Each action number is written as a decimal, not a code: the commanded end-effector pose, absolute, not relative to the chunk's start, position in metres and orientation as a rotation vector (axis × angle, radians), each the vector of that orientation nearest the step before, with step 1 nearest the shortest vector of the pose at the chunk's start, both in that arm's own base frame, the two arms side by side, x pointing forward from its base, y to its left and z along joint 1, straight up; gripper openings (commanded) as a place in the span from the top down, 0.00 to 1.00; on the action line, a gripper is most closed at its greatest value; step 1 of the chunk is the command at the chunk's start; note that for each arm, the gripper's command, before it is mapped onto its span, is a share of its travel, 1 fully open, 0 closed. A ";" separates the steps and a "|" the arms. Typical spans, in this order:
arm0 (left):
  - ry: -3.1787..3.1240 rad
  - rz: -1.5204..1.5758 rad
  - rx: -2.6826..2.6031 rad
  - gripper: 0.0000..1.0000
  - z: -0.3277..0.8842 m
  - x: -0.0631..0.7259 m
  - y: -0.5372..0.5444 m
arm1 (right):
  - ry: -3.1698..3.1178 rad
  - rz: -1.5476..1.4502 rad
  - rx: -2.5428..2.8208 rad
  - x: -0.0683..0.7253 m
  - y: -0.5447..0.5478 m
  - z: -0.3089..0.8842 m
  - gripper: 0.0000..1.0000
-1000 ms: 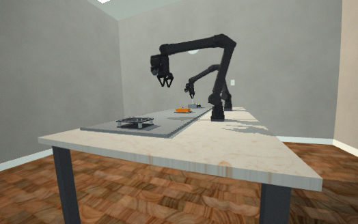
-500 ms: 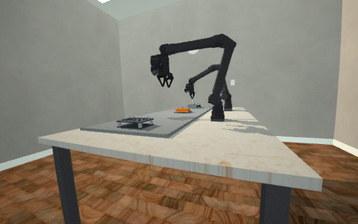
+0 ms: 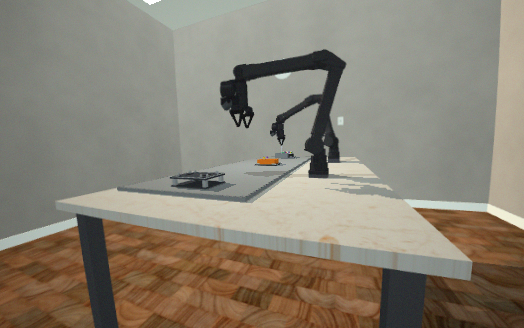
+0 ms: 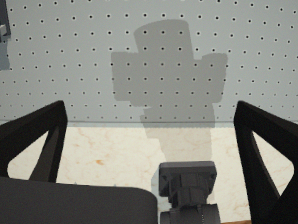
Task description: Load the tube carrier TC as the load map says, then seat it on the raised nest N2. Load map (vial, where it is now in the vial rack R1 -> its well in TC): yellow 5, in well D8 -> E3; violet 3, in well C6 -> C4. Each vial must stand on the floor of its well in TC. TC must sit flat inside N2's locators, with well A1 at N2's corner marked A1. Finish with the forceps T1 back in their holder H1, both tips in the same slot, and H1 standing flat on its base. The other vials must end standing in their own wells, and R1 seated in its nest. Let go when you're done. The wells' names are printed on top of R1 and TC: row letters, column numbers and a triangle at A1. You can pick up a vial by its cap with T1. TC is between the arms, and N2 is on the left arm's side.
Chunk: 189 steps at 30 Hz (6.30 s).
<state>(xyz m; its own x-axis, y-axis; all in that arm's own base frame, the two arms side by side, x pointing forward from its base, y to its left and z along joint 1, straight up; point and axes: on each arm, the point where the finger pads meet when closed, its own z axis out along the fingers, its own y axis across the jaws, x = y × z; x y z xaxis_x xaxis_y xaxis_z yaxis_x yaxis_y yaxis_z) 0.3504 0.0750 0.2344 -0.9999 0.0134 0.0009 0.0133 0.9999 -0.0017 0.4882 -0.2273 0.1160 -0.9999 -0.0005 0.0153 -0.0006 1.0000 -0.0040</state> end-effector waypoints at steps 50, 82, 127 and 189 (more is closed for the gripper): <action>-3.177 -0.012 -0.022 0.00 0.248 0.359 0.077 | -3.135 0.014 0.011 0.490 -0.232 0.101 0.93; -3.177 -0.012 -0.022 0.00 0.248 0.359 0.077 | -3.130 0.010 0.008 0.490 -0.233 0.090 0.93; -3.177 -0.012 -0.022 0.00 0.248 0.359 0.077 | -3.128 0.008 0.005 0.488 -0.234 0.079 0.93; -3.177 -0.012 -0.022 0.00 0.248 0.359 0.077 | -3.194 0.059 0.002 0.503 -0.242 0.122 0.76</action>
<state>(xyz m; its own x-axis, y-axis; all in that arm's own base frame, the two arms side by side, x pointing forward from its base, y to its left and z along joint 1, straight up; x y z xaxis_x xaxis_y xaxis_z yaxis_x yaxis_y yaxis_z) 0.3504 0.0750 0.2344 -0.9999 0.0133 0.0009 0.0133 0.9999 -0.0017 0.4869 -0.2269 0.0814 -0.9998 -0.0019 0.0197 -0.0019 1.0000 -0.0020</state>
